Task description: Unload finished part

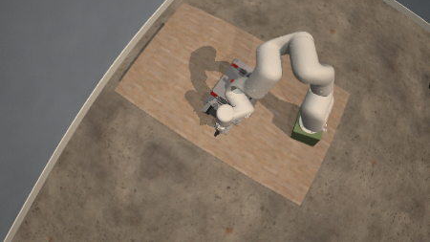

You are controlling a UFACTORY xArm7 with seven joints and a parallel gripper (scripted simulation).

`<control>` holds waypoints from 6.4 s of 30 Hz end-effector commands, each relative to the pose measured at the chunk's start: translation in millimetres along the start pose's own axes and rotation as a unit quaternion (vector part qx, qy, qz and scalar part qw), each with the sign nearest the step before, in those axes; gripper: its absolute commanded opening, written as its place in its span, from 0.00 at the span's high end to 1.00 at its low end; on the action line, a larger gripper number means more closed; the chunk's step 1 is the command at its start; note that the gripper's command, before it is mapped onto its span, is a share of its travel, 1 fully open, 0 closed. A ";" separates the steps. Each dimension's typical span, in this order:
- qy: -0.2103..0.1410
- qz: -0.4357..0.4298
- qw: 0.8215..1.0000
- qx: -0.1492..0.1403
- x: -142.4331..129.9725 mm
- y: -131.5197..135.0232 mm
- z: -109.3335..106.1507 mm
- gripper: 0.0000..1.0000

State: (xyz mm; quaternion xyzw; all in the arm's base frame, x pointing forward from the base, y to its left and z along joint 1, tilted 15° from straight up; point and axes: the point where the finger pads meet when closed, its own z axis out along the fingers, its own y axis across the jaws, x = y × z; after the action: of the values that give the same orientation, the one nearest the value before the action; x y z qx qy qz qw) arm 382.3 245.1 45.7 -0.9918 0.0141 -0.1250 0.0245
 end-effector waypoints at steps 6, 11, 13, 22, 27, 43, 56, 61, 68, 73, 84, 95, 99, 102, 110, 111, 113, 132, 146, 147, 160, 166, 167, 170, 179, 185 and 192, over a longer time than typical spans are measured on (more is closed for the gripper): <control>0.002 0.000 1.000 0.001 1.2 -0.9 -1.0 1.00; 0.002 0.000 1.000 0.001 1.2 -0.9 -0.9 1.00; 0.002 0.000 1.000 0.001 1.2 -0.9 -0.7 1.00; 0.002 0.000 1.000 0.001 1.2 -1.0 2.6 1.00; 0.002 0.000 1.000 0.001 1.2 -1.1 7.9 1.00; 0.002 0.000 1.000 0.001 1.2 -1.5 36.8 1.00; 0.002 0.000 1.000 0.001 1.3 -1.9 64.7 1.00; 0.002 0.000 1.000 0.001 1.3 -2.1 74.0 1.00; 0.002 0.000 1.000 0.001 1.3 -2.2 80.8 1.00; 0.002 0.000 1.000 0.001 1.3 -2.2 81.6 1.00; 0.002 0.000 1.000 0.001 1.3 -2.2 81.7 1.00; 0.002 0.000 1.000 0.001 1.3 -2.2 81.7 1.00; 0.002 0.000 1.000 0.001 1.3 -2.2 81.8 1.00; 0.002 0.000 1.000 0.001 1.3 -2.2 82.0 1.00; 0.002 0.000 1.000 0.001 1.3 -2.2 83.2 1.00; 0.002 0.000 1.000 0.001 1.3 -2.2 83.5 1.00; 0.002 0.000 1.000 0.001 1.3 -2.2 84.2 1.00; 0.002 0.000 1.000 0.001 1.3 -2.2 88.9 1.00; 0.002 0.000 1.000 0.001 1.3 -2.2 89.0 1.00; 0.002 0.000 1.000 0.001 1.3 -2.2 89.0 1.00; 0.002 0.000 1.000 0.001 1.3 -2.2 89.0 0.05; 0.002 0.000 1.000 0.001 1.3 -2.2 89.0 0.05; 0.002 0.000 1.000 0.001 1.3 -2.2 89.0 0.05; 0.002 0.000 1.000 0.001 1.3 -2.2 89.0 0.05; 0.002 0.000 1.000 0.001 1.3 -2.2 89.0 0.05; 0.002 0.000 1.000 0.001 1.3 -2.2 88.1 0.05; 0.002 0.000 1.000 0.001 1.3 -2.2 81.0 0.05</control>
State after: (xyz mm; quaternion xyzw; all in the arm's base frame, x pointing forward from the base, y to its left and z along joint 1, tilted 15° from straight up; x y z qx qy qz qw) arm 404.0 250.3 -37.4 -0.9917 0.0139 -0.1255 0.0245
